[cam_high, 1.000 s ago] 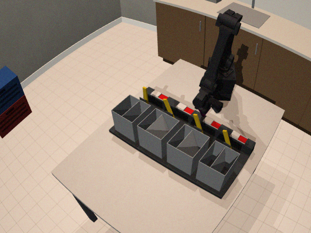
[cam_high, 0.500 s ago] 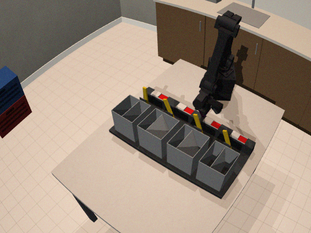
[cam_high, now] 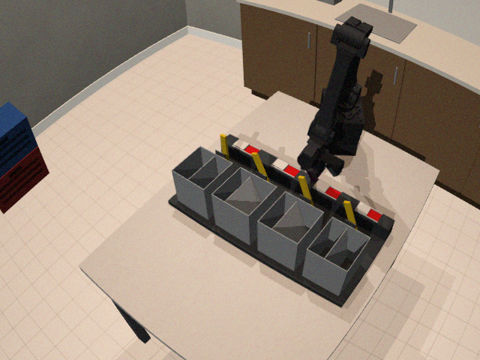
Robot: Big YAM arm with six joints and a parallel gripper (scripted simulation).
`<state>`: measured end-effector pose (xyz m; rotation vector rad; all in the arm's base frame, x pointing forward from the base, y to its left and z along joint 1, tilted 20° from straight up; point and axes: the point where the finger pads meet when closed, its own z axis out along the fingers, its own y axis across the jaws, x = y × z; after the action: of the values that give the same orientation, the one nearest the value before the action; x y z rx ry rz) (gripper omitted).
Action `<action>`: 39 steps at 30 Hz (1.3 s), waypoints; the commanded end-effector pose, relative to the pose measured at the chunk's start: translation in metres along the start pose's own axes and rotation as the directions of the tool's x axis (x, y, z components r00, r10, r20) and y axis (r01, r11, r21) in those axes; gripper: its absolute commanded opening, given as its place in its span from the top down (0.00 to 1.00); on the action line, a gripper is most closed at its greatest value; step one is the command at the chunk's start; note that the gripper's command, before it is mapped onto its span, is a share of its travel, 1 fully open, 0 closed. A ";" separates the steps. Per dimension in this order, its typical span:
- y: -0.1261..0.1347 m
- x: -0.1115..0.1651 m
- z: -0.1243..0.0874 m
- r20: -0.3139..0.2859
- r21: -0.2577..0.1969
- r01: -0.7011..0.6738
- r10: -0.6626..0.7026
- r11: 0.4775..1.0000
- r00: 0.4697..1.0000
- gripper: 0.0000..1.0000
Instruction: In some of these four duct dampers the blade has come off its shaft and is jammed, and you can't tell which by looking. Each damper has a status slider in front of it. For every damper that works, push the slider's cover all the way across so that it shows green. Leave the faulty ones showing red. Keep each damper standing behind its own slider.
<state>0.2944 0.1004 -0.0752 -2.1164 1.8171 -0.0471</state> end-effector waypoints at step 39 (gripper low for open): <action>-0.012 -0.009 -0.003 0.004 0.026 0.004 -0.004 1.000 1.000 1.00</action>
<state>0.2932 0.1037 -0.0753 -2.1181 1.8182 -0.0455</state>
